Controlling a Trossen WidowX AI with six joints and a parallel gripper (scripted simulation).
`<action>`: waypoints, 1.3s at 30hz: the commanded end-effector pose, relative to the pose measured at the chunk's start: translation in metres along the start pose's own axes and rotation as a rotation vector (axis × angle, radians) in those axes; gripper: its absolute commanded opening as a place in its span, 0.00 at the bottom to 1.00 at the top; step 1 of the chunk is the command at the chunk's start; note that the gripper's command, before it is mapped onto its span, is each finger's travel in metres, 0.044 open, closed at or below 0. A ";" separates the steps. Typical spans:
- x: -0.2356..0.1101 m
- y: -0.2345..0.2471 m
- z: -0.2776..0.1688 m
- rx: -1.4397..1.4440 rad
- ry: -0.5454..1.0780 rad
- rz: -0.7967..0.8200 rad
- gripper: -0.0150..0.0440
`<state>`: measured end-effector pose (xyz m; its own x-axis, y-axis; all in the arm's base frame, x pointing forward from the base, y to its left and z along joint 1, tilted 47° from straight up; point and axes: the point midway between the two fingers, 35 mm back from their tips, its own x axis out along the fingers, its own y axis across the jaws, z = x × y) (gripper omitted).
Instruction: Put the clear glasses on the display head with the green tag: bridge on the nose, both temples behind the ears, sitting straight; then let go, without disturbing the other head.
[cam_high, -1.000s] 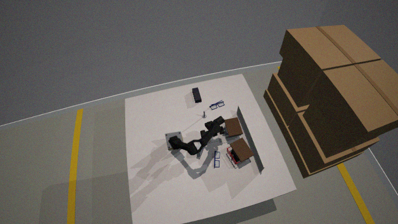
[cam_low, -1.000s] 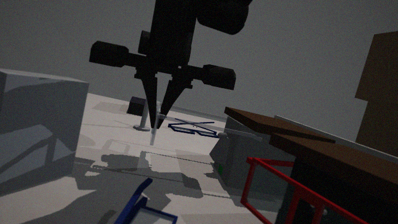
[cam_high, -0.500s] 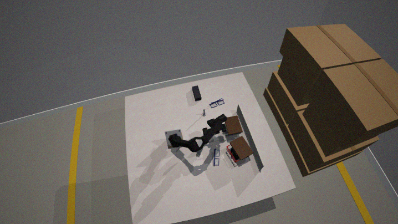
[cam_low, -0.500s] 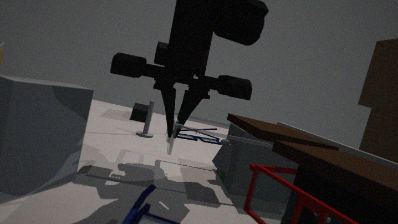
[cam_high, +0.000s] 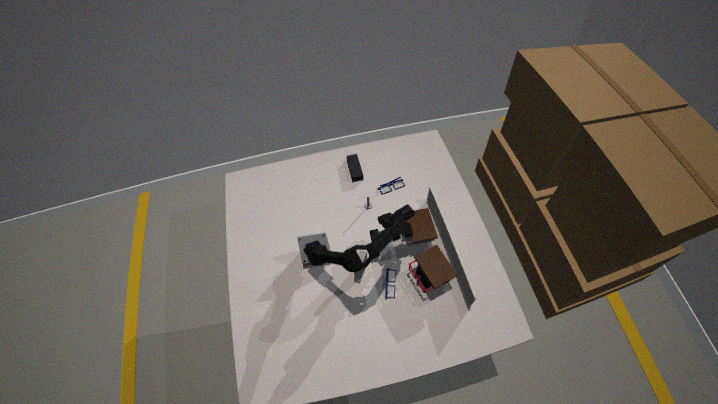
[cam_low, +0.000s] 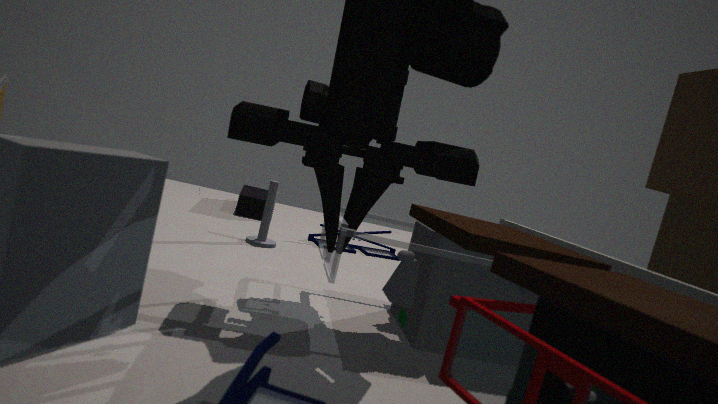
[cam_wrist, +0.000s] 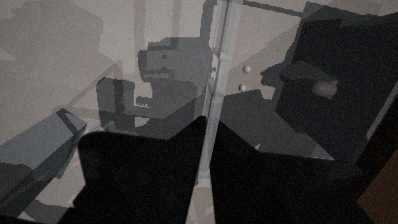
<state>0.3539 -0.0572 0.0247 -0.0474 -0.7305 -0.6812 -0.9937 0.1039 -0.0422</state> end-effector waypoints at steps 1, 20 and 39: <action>-0.001 -0.008 -0.001 -0.003 0.004 -0.005 0.25; 0.001 -0.034 -0.001 -0.002 0.004 -0.007 0.25; 0.002 -0.053 -0.002 -0.001 0.004 -0.006 0.25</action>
<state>0.4028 -0.0650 0.0251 -0.0461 -0.7310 -0.6809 -0.9935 0.1045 -0.0449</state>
